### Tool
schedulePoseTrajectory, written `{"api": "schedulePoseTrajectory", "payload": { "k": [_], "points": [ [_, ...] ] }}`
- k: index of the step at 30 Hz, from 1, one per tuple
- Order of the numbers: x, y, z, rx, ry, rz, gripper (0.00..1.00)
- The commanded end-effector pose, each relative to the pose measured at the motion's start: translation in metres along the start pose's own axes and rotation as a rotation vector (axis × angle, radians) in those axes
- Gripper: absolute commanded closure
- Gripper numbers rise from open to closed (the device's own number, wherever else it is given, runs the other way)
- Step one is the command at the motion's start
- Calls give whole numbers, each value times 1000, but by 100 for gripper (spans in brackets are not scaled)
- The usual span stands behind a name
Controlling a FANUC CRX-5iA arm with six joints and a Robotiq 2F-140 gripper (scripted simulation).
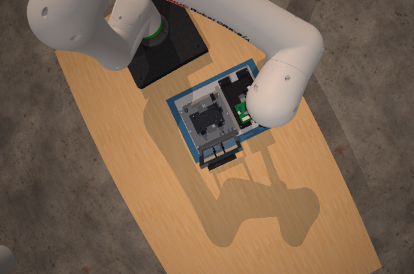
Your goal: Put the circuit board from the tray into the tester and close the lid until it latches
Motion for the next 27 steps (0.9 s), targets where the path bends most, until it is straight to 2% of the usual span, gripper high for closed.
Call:
{"api": "schedulePoseTrajectory", "payload": {
  "k": [1, 27],
  "points": [
    [0, 0, 0, 0, 0, 1, 54],
    [0, 0, 0, 0, 0, 63, 54]
  ]
}}
Point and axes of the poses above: the point where the finger pads meet when closed, its own z axis back along the fingers, its own y axis across the jaws, x = y × z, the point moved 8 cm from there along z, back along the fingers, and after that the axes turned 11 degrees about -z, right-handed, at the moved point
